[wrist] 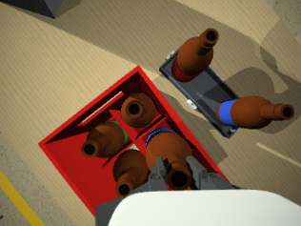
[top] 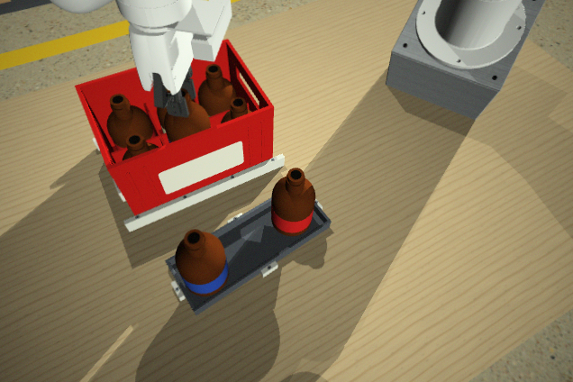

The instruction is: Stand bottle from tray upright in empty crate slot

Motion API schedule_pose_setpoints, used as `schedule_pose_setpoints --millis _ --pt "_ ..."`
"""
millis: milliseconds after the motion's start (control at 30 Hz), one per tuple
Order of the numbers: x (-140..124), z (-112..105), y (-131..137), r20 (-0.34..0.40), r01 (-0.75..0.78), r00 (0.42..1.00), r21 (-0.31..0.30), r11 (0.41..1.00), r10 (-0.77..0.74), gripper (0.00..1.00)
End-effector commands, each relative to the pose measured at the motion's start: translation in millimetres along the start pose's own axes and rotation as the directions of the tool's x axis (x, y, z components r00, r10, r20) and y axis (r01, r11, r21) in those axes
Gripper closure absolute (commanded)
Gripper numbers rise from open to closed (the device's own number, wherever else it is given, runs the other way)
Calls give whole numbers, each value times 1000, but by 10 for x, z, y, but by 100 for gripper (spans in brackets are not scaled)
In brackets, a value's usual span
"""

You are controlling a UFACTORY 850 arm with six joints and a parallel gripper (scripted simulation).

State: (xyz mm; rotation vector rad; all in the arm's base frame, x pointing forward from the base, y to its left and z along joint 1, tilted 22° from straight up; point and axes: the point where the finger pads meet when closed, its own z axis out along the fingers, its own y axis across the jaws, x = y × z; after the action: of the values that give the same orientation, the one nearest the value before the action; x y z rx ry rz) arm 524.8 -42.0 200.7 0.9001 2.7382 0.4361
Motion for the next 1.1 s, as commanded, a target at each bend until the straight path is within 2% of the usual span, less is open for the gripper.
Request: schedule_pose_setpoints --millis 0,667,1067 --pt "-7 -2 4 2 0 1000 -1 1000 0 100" --pt "-7 114 5 2 0 1000 -1 1000 0 100" --pt "-8 258 5 2 0 1000 -1 1000 0 100"
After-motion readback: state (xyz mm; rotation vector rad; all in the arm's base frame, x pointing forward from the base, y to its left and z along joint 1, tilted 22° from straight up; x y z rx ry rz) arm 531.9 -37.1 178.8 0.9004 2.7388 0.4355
